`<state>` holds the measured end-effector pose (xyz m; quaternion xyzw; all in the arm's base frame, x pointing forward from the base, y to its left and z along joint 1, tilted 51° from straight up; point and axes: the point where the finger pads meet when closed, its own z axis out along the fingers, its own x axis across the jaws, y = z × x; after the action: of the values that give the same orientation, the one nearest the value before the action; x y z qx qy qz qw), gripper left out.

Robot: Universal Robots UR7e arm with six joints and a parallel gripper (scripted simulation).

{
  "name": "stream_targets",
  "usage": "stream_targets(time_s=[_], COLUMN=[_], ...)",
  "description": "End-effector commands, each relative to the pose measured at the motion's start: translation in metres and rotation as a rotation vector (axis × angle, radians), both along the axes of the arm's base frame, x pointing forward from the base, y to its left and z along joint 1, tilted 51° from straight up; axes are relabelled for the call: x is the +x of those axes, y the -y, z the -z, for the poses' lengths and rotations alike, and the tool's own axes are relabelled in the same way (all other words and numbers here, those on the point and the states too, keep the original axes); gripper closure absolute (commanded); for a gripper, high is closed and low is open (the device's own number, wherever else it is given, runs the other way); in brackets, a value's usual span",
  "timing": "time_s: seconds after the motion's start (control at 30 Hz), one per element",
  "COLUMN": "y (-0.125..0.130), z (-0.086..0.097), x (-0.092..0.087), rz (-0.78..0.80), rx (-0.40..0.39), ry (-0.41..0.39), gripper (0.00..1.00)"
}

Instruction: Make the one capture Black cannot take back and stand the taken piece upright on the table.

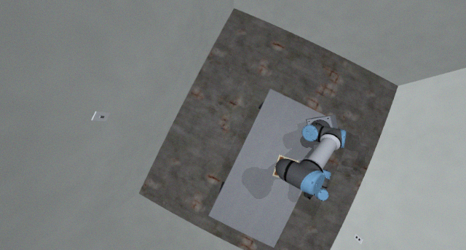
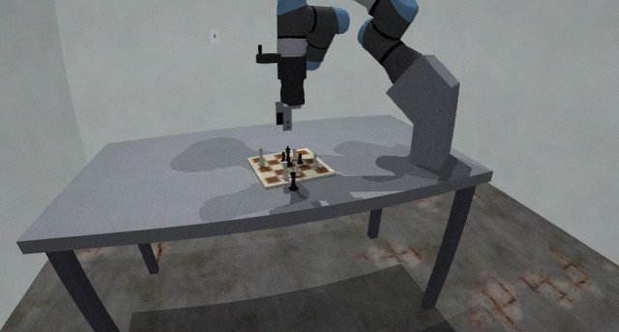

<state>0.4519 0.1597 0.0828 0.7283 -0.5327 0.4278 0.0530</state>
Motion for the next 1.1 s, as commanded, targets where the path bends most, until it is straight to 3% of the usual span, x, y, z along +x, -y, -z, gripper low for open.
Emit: stream_targets(time_s=[0.0,0.23,1.07], y=[-0.0079,-0.0144,-0.0146], z=[-0.0091,-0.0168,-0.0171], x=[-0.0079,-0.0148,-0.0151], rz=[0.003,0.003,0.003], rx=[0.0,0.0,0.0], ry=[-0.002,-0.002,-0.002], gripper=[0.0,0.0,0.0])
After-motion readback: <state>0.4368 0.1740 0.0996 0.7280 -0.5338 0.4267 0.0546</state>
